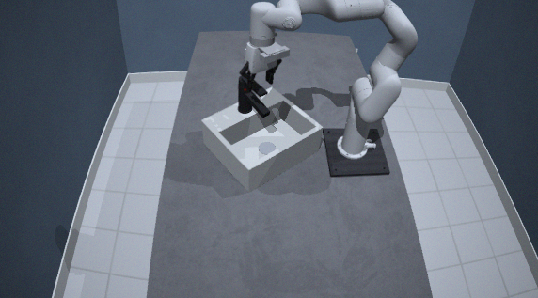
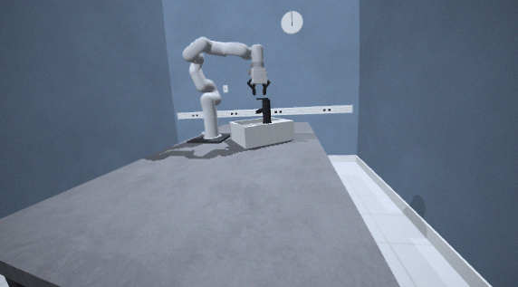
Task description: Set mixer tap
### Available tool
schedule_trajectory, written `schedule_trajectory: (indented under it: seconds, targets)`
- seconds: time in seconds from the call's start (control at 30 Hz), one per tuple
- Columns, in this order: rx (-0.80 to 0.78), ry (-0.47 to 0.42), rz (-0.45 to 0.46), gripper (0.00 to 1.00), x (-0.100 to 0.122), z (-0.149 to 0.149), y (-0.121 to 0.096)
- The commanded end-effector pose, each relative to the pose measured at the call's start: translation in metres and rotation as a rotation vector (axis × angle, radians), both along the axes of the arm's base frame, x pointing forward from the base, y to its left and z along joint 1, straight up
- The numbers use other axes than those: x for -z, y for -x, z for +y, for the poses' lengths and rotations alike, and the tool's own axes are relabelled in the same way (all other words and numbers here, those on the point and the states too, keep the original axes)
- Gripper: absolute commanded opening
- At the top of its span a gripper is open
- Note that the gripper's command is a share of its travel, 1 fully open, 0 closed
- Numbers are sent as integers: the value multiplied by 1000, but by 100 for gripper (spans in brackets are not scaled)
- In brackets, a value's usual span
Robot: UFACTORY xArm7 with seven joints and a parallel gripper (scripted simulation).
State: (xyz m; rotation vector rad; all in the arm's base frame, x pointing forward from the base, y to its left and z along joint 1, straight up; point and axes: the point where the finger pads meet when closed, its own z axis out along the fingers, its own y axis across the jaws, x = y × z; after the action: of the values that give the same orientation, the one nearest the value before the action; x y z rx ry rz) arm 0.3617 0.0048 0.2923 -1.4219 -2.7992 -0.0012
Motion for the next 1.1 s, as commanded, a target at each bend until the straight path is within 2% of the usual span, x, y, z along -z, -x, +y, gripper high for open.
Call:
schedule_trajectory:
  seconds: [0.0, 1.07]
  targets:
    - [0, 0, -4, 70, 3, 0, -1]
    - [0, 0, -4, 70, 7, 0, -1]
